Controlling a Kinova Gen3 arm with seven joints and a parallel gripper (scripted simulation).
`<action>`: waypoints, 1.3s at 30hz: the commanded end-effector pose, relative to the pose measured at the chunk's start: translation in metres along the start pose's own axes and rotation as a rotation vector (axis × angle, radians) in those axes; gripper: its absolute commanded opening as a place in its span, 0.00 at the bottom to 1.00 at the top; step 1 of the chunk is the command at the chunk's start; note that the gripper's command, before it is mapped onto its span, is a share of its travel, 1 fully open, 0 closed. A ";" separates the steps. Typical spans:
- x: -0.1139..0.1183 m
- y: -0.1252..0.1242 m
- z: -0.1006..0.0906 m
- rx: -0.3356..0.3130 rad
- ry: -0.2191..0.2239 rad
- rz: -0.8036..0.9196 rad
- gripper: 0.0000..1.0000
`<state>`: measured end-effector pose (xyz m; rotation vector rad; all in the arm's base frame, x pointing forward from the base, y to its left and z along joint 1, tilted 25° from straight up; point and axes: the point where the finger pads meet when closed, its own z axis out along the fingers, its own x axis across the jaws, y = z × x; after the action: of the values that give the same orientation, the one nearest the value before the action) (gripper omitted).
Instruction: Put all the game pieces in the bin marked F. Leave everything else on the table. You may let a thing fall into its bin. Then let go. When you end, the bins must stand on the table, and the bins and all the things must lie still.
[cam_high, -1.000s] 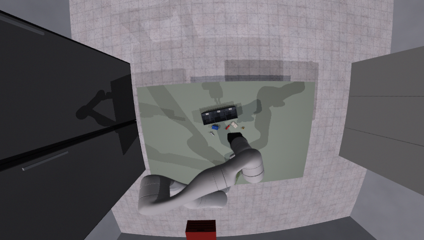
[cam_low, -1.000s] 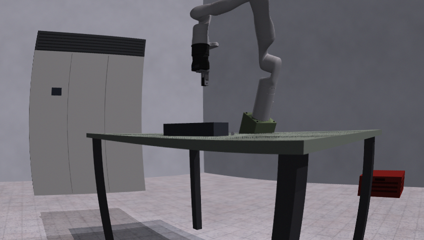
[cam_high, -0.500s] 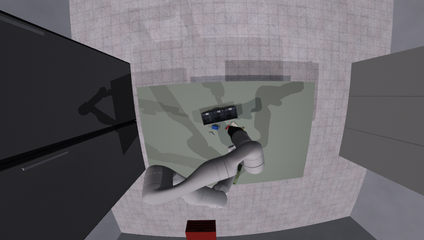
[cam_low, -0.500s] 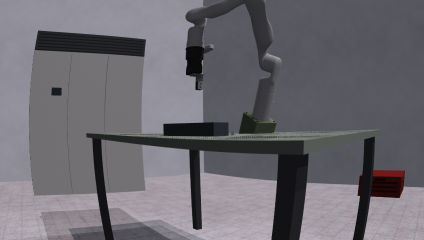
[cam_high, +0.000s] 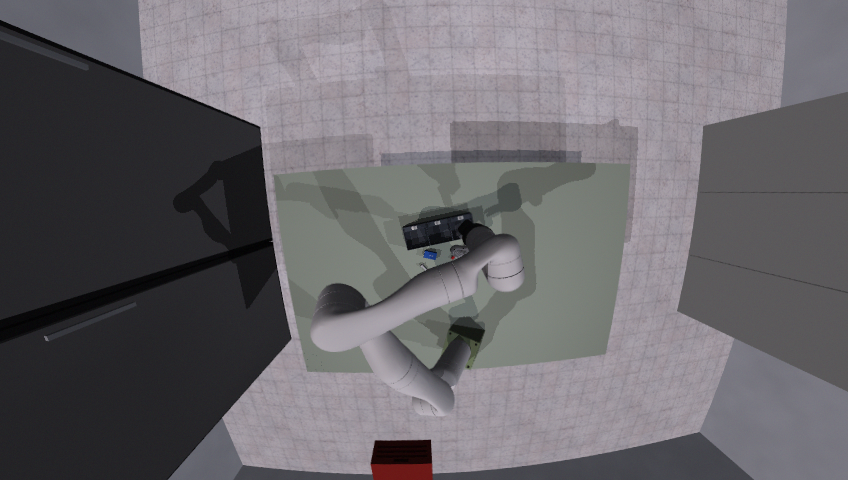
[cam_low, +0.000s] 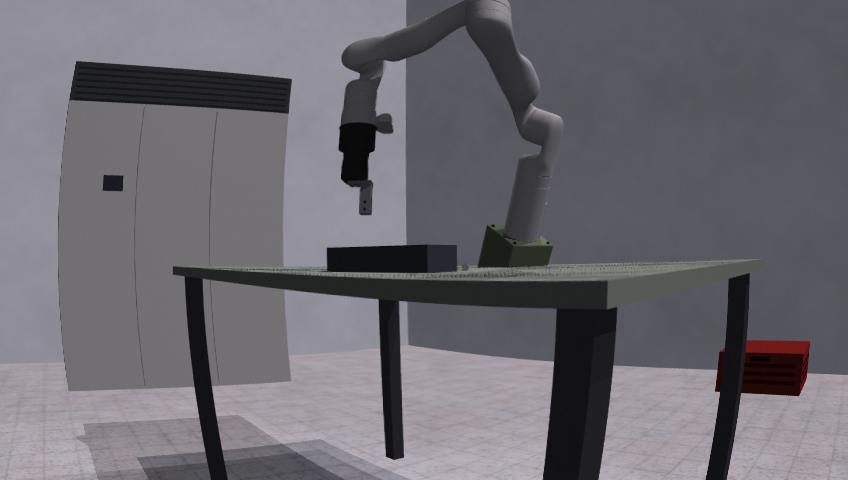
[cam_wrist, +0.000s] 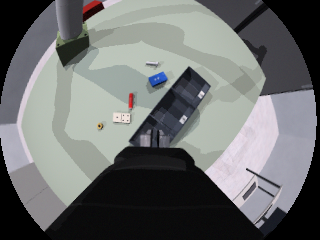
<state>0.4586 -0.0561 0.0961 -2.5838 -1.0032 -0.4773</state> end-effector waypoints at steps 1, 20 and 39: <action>-0.001 0.012 0.024 0.016 -0.033 0.152 0.31; 0.004 0.019 0.034 0.003 -0.046 0.951 0.31; 0.004 0.019 0.034 -0.015 -0.047 1.689 0.31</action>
<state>0.4811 -0.0548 0.0651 -2.4147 1.1805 0.0562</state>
